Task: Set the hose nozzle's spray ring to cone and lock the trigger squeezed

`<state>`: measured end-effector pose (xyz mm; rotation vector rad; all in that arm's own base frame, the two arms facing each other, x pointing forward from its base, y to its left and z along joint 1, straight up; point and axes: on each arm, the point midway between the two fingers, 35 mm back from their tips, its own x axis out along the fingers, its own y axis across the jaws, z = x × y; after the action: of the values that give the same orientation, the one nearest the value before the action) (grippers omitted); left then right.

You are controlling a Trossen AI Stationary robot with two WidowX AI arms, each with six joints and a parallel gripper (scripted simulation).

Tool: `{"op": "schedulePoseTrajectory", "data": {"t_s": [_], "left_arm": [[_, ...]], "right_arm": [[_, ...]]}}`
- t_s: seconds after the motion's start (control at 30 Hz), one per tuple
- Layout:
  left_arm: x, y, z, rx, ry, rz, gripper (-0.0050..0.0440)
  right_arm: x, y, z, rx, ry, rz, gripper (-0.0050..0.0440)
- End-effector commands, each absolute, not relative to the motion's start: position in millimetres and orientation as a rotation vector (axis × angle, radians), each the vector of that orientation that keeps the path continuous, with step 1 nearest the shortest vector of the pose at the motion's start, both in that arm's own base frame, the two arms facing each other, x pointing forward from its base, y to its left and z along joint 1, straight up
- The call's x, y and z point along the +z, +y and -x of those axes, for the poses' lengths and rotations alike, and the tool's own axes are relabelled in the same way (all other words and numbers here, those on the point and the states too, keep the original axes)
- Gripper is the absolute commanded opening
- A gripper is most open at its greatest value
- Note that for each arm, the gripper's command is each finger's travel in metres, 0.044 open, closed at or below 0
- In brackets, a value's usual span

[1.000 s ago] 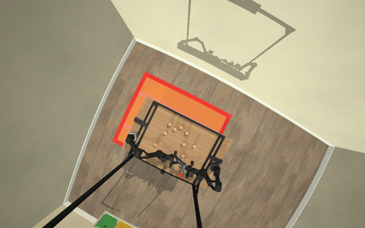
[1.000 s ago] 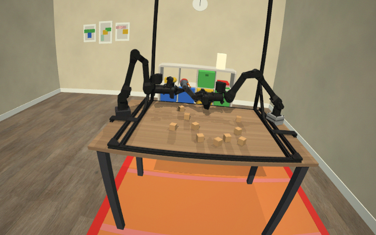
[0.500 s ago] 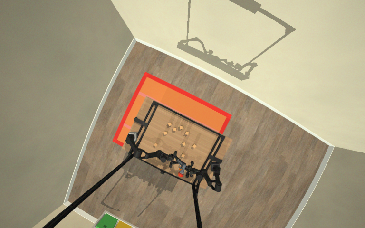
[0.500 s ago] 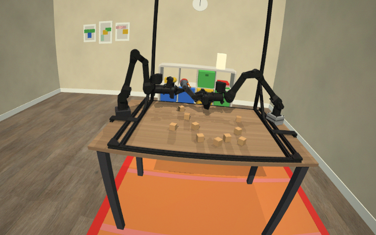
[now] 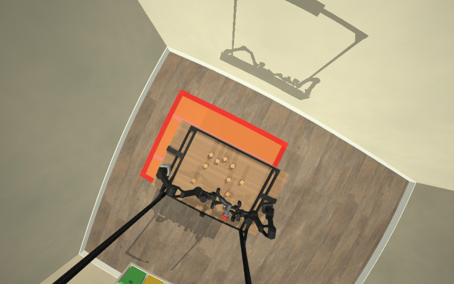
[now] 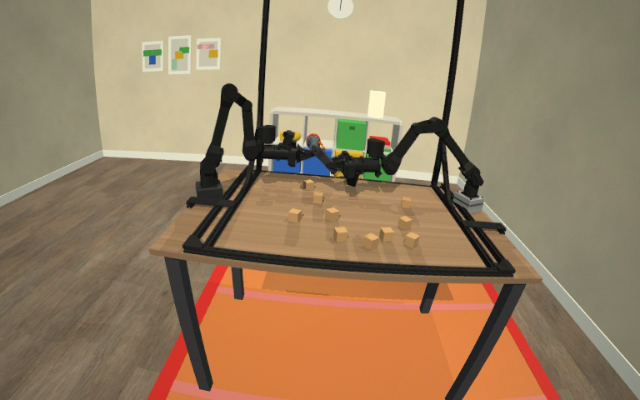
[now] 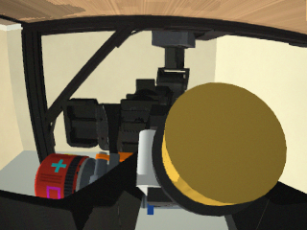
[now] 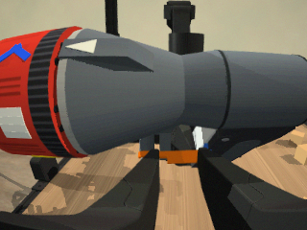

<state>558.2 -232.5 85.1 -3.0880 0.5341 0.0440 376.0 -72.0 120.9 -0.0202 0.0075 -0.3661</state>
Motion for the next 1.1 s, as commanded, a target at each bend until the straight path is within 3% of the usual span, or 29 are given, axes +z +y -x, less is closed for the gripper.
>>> {"op": "schedulePoseTrajectory", "data": {"t_s": [0.0, 0.3, 1.07], "left_arm": [[91, -233, -559, 0.014, 0.539, 3.093, 0.0], [91, -233, -559, 0.014, 0.539, 3.093, 0.0], [91, -233, -559, 0.014, 0.539, 3.093, 0.0]], "right_arm": [[123, -67, -372, -0.364, 0.018, 0.093, 0.0192], [125, -57, -363, -0.362, 0.051, 0.27, 0.04], [128, -38, -344, -0.352, 0.119, 0.644, 0.04]]}}
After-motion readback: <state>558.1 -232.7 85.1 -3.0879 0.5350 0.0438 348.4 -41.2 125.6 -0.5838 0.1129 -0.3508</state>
